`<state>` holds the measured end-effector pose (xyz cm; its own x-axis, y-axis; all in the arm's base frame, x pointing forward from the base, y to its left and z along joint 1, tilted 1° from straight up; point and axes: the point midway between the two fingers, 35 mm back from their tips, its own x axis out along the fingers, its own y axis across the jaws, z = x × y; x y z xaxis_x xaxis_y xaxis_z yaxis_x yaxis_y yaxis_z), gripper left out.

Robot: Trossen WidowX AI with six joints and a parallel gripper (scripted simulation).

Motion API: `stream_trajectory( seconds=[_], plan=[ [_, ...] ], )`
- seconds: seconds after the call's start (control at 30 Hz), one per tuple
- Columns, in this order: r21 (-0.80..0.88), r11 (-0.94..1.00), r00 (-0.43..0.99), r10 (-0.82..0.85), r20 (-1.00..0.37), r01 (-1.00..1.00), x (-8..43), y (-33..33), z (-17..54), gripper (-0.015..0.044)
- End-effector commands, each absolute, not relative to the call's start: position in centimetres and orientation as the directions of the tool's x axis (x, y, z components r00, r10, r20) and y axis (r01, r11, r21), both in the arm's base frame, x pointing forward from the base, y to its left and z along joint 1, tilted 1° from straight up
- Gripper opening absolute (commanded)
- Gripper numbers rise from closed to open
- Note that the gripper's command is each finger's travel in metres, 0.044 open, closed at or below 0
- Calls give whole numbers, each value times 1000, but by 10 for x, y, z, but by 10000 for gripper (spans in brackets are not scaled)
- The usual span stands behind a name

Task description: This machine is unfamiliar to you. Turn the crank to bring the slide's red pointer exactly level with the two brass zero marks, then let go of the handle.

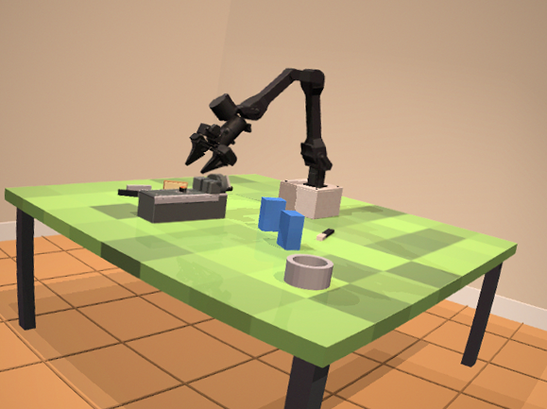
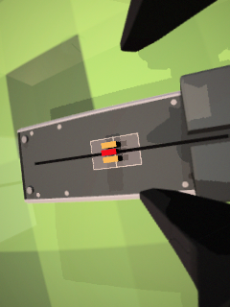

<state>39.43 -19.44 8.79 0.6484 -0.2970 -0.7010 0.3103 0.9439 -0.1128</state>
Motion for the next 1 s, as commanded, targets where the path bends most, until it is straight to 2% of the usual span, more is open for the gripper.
stream_trajectory(
  seconds=[0.0,0.53,0.97],
  plan=[
    [-114,944,648,-298,-701,311,394,-195,88,414],
    [-114,944,648,-298,-701,311,394,-195,88,0],
    [-113,944,648,-297,-701,310,394,-194,88,0]
  ],
)
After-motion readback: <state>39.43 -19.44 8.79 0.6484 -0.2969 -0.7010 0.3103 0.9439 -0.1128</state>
